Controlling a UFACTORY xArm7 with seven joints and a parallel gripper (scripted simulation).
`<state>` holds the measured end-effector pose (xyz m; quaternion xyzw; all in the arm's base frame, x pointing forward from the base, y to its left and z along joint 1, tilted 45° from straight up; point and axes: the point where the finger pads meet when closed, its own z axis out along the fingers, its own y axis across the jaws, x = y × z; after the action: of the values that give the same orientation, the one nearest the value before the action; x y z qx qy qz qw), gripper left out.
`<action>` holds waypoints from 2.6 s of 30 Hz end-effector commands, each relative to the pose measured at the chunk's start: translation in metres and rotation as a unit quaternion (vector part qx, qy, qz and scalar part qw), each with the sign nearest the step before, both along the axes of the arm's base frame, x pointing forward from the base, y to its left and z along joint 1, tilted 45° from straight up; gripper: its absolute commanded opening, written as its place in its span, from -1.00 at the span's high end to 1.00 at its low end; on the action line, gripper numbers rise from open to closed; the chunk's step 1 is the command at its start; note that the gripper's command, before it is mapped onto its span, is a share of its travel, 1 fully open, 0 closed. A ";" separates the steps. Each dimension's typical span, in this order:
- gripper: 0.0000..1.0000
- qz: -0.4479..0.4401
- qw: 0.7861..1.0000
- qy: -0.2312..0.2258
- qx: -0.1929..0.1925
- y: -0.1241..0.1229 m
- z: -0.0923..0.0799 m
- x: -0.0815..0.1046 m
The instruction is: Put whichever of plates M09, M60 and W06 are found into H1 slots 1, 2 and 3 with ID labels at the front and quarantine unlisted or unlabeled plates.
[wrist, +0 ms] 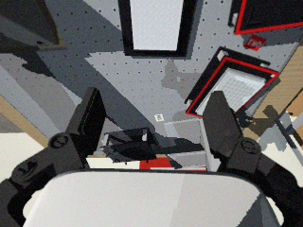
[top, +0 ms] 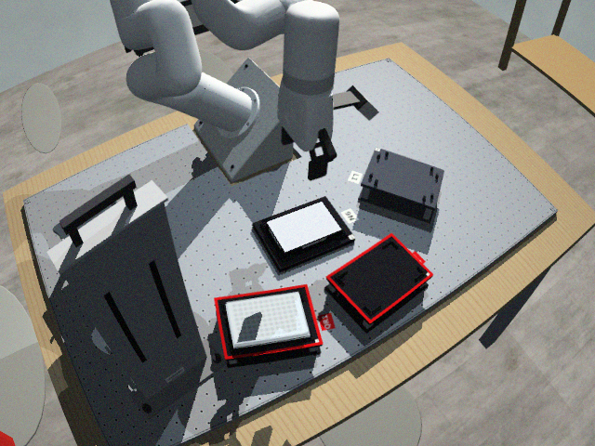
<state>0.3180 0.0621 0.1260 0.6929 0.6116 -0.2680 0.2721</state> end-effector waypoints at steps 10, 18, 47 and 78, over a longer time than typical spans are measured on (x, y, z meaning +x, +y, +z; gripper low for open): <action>-1.00 0.001 1.000 -0.001 0.001 -0.013 -0.014 0.000; -1.00 0.001 1.000 -0.001 0.001 -0.022 -0.023 0.000; -1.00 0.001 1.000 -0.001 0.001 -0.051 -0.052 -0.002; -1.00 0.001 1.000 -0.001 0.001 -0.084 -0.085 -0.003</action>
<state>0.3131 -0.0198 0.0440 0.6929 0.6115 -0.2682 0.2720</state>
